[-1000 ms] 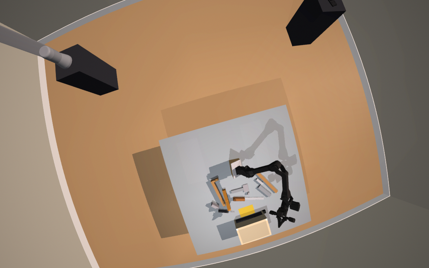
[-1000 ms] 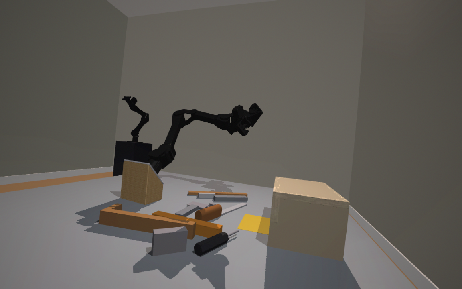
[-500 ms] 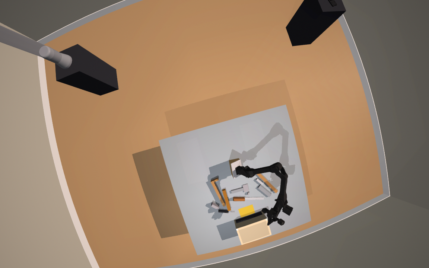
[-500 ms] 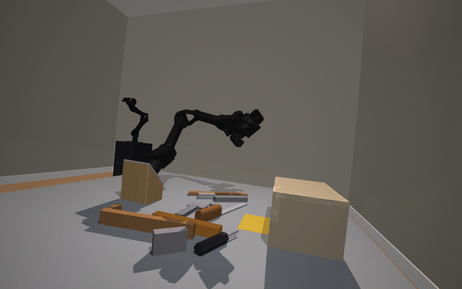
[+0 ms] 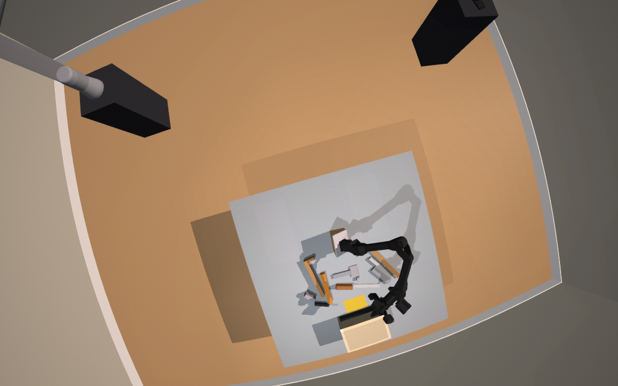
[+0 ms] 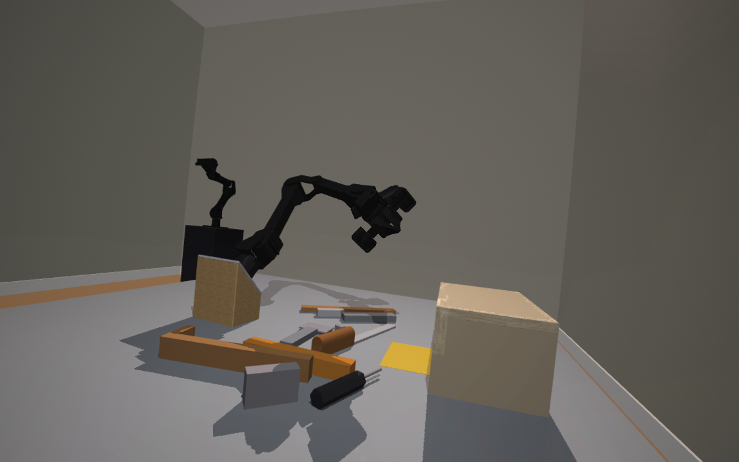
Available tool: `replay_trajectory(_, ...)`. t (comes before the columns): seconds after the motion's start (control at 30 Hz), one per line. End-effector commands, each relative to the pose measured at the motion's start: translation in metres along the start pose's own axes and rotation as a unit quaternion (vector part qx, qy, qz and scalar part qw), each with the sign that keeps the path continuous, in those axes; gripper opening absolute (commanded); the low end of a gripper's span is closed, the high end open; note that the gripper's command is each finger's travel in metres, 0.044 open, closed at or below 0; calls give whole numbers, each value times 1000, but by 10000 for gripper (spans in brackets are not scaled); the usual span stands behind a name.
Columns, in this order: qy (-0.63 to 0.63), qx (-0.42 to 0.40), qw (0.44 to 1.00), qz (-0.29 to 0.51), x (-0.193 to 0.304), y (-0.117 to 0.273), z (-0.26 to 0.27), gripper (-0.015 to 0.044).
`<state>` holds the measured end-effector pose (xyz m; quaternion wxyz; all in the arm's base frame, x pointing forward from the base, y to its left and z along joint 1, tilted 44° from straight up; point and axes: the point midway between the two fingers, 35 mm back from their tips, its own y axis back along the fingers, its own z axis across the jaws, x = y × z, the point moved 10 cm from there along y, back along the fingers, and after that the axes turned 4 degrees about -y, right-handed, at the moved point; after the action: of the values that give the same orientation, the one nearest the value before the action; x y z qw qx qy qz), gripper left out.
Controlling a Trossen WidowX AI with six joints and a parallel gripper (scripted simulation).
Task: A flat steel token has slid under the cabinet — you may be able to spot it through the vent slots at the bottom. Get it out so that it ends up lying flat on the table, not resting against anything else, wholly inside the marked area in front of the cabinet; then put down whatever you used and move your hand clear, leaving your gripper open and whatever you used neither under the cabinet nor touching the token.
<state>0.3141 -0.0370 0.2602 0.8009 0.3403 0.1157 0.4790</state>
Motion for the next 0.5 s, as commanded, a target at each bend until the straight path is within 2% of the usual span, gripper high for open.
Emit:
replay_trajectory(0.0, -22, 52, 998, 6, -8, -9, -14, 0)
replay_trajectory(0.47, -123, 214, 969, 13, -31, -28, -53, 0)
